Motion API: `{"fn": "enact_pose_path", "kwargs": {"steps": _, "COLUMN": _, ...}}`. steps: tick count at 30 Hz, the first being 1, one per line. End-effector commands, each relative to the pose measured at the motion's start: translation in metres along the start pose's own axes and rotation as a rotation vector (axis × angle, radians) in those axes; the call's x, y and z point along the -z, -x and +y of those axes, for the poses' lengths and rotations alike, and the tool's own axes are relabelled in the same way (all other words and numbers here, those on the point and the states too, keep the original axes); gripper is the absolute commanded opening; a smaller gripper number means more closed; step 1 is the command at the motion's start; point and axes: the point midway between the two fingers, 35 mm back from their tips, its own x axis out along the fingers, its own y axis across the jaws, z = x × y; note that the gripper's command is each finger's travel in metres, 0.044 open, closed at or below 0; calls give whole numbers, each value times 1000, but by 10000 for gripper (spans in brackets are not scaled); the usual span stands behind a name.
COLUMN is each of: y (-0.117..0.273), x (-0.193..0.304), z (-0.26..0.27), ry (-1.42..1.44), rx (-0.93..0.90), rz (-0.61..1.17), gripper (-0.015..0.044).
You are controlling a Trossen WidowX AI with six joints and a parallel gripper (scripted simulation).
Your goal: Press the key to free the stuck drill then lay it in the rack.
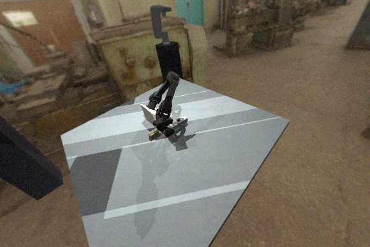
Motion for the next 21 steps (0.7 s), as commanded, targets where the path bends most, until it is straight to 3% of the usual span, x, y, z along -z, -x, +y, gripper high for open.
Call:
{"fn": "enact_pose_path", "kwargs": {"steps": 1, "y": 0, "x": 0, "z": 0, "ry": 1, "rx": -1, "rz": 0, "gripper": 99}}
{"fn": "enact_pose_path", "kwargs": {"steps": 4, "y": 0, "x": 0, "z": 0, "ry": 1, "rx": -1, "rz": 0, "gripper": 20}}
{"fn": "enact_pose_path", "kwargs": {"steps": 7, "y": 0, "x": 0, "z": 0, "ry": 1, "rx": -1, "rz": 0, "gripper": 0}}
{"fn": "enact_pose_path", "kwargs": {"steps": 21, "y": 1, "x": 12, "z": 1, "ry": -3, "rx": -2, "rz": -4, "gripper": 0}}
